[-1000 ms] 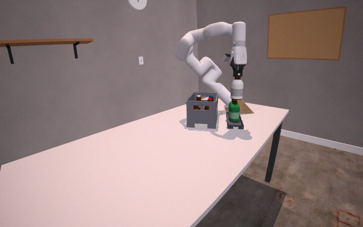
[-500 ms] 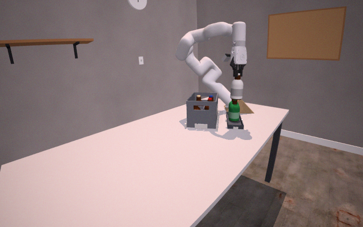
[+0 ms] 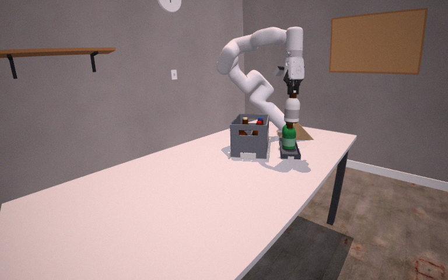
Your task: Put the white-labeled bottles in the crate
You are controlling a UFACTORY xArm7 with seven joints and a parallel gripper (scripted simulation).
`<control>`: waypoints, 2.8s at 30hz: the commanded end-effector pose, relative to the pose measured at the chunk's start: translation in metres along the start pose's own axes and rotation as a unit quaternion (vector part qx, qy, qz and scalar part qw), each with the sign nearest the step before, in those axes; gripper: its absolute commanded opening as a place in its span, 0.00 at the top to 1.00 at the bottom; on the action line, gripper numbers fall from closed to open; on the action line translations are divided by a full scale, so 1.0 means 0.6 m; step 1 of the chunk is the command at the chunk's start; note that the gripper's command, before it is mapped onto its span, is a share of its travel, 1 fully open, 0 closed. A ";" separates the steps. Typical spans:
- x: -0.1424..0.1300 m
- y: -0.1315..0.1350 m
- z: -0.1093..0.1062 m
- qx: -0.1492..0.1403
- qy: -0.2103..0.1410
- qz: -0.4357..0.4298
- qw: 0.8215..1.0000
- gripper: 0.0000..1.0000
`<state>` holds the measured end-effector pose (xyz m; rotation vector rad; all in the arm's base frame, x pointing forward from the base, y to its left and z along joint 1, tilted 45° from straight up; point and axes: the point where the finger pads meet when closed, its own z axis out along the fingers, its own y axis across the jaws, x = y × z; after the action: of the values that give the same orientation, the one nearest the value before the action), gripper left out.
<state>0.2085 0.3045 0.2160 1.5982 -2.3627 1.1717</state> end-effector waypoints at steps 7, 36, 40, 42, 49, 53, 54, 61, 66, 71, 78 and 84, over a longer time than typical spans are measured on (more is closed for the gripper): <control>0.005 -0.002 -0.003 0.000 -0.003 0.000 1.000 1.00; 0.037 -0.019 -0.003 0.000 -0.003 0.000 1.000 1.00; 0.045 -0.024 -0.003 0.000 -0.003 0.000 1.000 1.00; 0.050 -0.026 -0.003 0.000 -0.003 0.000 1.000 1.00; 0.061 -0.032 -0.003 0.000 -0.003 0.000 1.000 1.00; 0.071 -0.037 -0.003 0.000 -0.003 0.000 1.000 1.00; 0.073 -0.038 -0.003 0.000 -0.003 0.000 1.000 1.00; 0.086 -0.045 -0.003 0.000 -0.003 0.000 1.000 1.00; 0.101 -0.052 -0.003 0.000 -0.003 0.000 1.000 1.00; 0.116 -0.060 -0.003 0.000 -0.003 0.000 1.000 1.00; 0.131 -0.068 -0.003 0.000 -0.003 0.000 1.000 1.00; 0.151 -0.079 -0.002 0.000 -0.003 0.000 1.000 1.00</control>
<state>0.2051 0.2320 0.2764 1.5985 -2.3625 1.1705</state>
